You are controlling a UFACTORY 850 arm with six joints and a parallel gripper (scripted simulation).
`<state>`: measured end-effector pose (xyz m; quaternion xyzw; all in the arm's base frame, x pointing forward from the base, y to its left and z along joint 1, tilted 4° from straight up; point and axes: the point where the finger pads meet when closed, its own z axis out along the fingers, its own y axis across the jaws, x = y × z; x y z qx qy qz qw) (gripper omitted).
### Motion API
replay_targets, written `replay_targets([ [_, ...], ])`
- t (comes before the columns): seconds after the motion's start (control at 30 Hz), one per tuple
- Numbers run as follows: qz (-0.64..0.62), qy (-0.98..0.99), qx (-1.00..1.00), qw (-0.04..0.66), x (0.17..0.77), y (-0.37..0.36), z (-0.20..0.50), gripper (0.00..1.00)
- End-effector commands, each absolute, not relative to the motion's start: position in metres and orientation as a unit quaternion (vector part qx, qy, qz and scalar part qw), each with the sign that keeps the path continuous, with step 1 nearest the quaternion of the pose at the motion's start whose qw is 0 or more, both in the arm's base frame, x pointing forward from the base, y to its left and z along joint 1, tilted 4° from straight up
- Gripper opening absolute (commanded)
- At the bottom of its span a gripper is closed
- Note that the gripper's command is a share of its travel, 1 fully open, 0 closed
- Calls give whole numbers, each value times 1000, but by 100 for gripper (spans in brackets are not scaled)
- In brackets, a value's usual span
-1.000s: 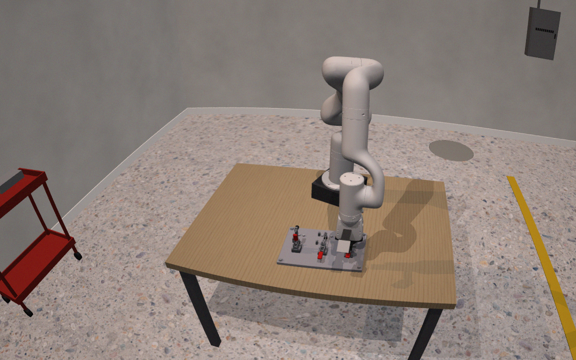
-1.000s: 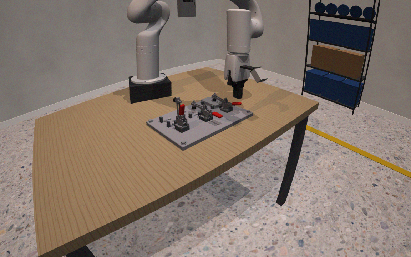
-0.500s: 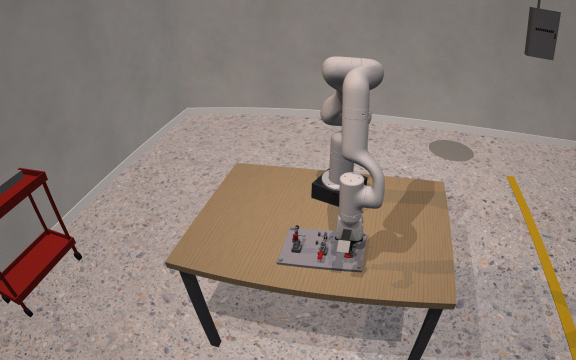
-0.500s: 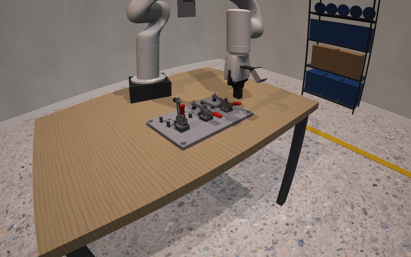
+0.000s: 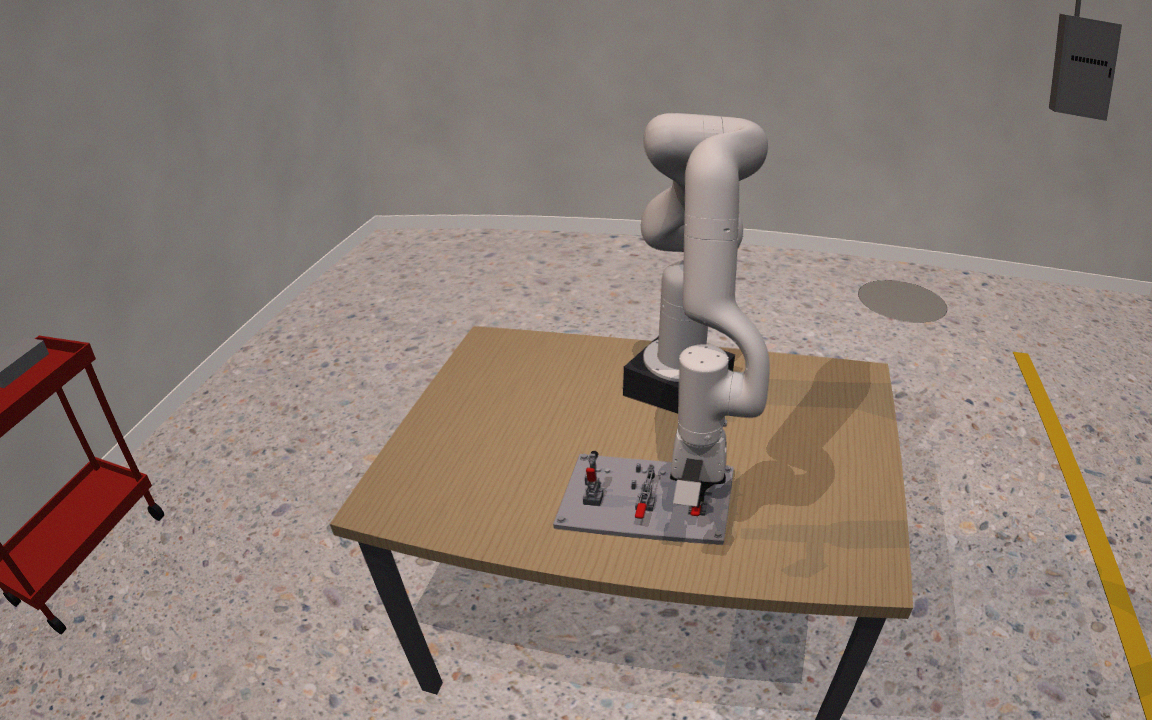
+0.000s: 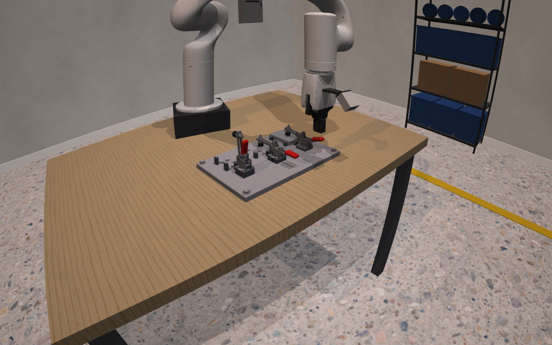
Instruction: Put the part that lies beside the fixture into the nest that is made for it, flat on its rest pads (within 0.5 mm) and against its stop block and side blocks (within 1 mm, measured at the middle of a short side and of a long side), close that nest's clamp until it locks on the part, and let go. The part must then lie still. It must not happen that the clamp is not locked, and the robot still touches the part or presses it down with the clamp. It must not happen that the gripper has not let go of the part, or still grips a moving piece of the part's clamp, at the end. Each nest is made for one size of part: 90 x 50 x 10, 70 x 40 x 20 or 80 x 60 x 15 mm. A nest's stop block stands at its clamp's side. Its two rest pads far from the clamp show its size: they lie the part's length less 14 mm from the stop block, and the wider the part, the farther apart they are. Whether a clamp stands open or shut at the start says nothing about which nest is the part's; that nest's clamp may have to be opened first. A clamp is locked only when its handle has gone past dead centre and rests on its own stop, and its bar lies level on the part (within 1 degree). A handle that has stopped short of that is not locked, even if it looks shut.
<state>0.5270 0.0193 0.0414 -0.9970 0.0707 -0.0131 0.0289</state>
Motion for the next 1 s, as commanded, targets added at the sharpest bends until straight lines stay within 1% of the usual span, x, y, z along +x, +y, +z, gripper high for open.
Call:
replay_targets([
  [0.0,-14,71,-997,29,528,19,42,0],
  [0.97,-14,71,-997,29,529,20,29,0],
])
